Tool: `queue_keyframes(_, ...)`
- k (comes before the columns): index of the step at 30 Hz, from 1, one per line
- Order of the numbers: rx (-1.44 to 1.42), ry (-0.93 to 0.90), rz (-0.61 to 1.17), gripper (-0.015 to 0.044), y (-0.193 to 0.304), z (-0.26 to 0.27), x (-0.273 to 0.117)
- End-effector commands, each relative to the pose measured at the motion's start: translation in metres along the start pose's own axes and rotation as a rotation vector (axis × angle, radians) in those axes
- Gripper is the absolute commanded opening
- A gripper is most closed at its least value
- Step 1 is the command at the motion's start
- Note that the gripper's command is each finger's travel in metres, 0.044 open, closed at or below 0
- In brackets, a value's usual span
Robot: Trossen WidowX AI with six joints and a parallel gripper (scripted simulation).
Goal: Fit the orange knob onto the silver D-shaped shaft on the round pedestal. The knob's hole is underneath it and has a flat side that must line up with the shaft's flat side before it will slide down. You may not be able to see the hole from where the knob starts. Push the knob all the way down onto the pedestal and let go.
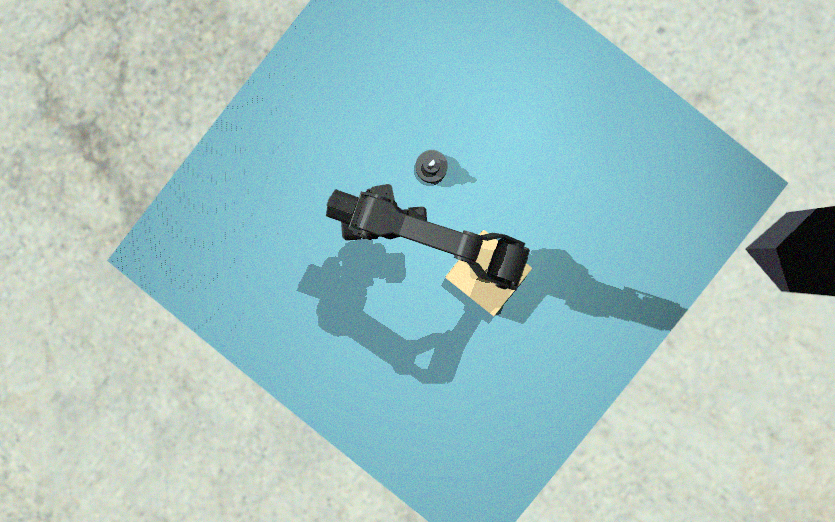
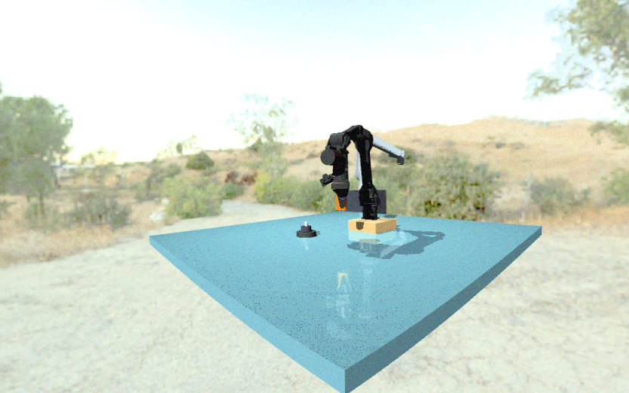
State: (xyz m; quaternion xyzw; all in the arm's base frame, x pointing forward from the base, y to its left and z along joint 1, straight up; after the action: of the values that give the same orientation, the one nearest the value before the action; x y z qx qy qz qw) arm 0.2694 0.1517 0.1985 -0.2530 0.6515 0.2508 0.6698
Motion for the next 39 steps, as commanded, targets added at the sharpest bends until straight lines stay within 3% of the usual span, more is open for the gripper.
queue_keyframes(1,-0.01,-0.007,0.004,0.0,0.0,0.0,-0.015)
queue_keyframes(39,-0.009,-0.009,0.0,0.0,-0.093,-0.026,0.009)
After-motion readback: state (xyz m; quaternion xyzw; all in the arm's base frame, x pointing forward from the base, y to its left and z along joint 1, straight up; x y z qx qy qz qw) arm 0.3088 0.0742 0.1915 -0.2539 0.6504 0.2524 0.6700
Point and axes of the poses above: the point midway between the two fingers, 35 mm back from their tips, its own x axis out along the fingers, its own z axis across the jaws, y = z × x, the point moved 7 cm from there along -x, back along the fingers, and after that the axes turned 11 degrees about x, right-handed, at the moved point
